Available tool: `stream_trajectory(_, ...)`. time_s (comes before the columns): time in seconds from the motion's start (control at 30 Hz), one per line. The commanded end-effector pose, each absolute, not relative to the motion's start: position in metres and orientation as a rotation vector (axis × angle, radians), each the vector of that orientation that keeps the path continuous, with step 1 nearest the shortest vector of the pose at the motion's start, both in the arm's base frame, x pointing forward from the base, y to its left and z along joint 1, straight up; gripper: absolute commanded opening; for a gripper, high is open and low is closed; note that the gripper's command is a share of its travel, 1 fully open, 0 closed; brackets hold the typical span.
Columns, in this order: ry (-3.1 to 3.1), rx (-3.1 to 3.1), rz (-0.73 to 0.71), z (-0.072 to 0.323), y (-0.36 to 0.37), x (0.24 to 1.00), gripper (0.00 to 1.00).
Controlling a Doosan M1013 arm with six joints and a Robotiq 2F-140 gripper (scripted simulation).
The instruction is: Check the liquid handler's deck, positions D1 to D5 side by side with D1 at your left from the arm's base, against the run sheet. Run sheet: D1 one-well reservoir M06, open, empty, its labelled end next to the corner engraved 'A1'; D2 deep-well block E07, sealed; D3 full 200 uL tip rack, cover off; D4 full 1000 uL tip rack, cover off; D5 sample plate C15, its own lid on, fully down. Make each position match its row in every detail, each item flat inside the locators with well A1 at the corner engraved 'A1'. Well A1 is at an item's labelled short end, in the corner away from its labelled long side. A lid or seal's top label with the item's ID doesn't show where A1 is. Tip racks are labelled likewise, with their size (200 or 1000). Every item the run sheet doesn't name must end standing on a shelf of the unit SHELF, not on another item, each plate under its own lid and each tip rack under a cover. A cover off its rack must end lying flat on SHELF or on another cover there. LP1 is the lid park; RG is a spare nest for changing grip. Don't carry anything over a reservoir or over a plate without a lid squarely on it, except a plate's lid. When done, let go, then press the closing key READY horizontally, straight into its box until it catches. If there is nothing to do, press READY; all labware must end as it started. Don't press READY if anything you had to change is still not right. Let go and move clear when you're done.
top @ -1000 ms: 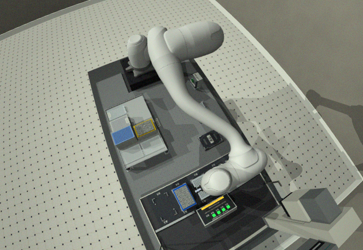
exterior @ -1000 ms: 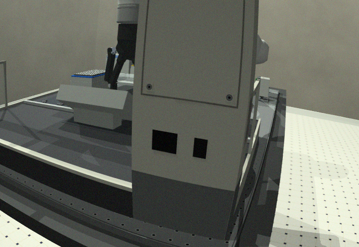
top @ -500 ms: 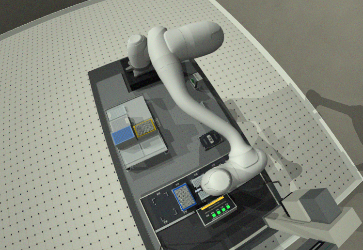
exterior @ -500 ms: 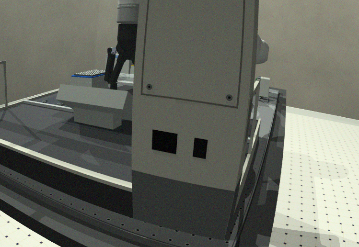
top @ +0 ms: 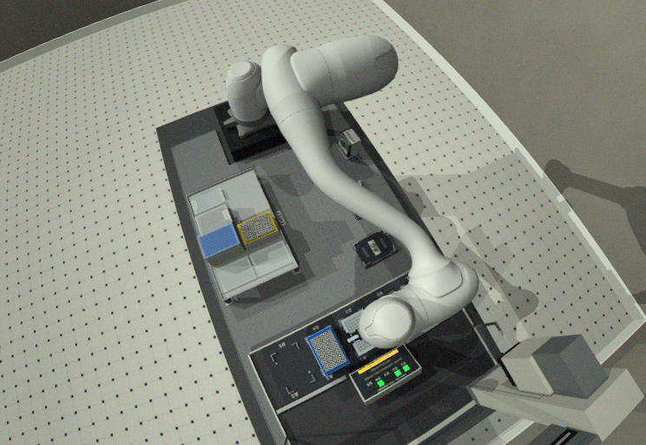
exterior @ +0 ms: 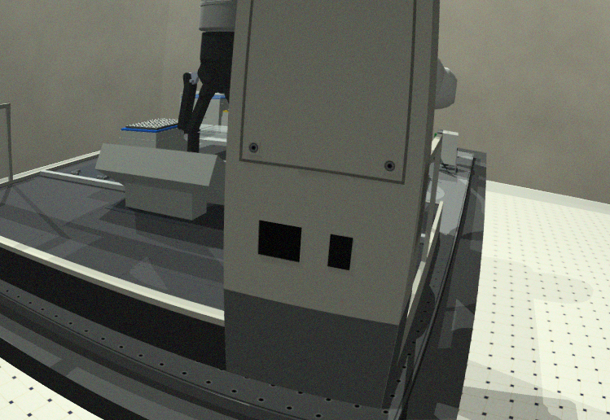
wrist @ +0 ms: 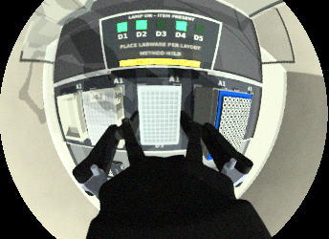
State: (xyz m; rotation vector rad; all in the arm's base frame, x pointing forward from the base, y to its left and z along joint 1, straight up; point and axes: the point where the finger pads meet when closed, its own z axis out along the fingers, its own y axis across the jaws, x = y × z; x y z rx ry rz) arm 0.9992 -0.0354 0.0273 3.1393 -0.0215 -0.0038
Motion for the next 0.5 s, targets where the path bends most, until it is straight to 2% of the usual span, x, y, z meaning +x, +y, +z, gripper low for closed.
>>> stream_trajectory(0.0, -0.021, 3.140, 0.000, 0.032, -0.035, 1.000, 0.10)
stream_trajectory(0.47, -0.021, 3.140, 0.000, 0.054, -0.035, 1.000, 0.10)
